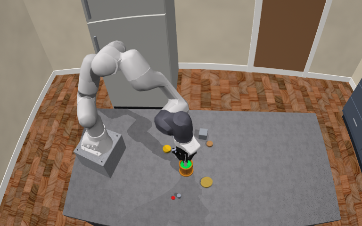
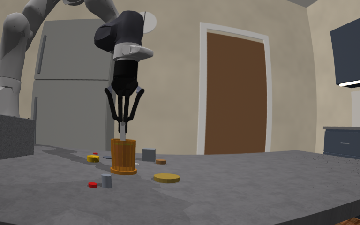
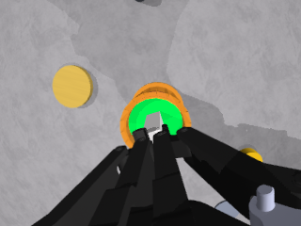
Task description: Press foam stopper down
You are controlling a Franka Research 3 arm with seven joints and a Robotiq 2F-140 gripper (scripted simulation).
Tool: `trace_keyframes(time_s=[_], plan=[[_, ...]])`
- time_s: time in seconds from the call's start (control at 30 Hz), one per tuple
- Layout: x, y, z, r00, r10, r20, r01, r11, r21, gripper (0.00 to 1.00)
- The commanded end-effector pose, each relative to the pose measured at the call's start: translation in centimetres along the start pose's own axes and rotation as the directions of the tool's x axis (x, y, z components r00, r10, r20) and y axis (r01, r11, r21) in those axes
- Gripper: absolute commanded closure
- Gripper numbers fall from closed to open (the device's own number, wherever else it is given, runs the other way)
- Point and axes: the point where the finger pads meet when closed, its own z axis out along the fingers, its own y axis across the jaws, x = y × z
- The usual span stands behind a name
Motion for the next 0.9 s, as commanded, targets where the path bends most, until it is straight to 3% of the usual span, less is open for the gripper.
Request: trace_keyframes(time_s=[0.0, 0.87], plan=[[-0.15, 0.85, 0.85, 1.000, -0.010, 0.001, 0.010, 1.000, -0.016, 1.00], [-0.18, 1.11, 1.50, 1.000, -0.010, 0.001, 0.010, 1.000, -0.016, 1.00]])
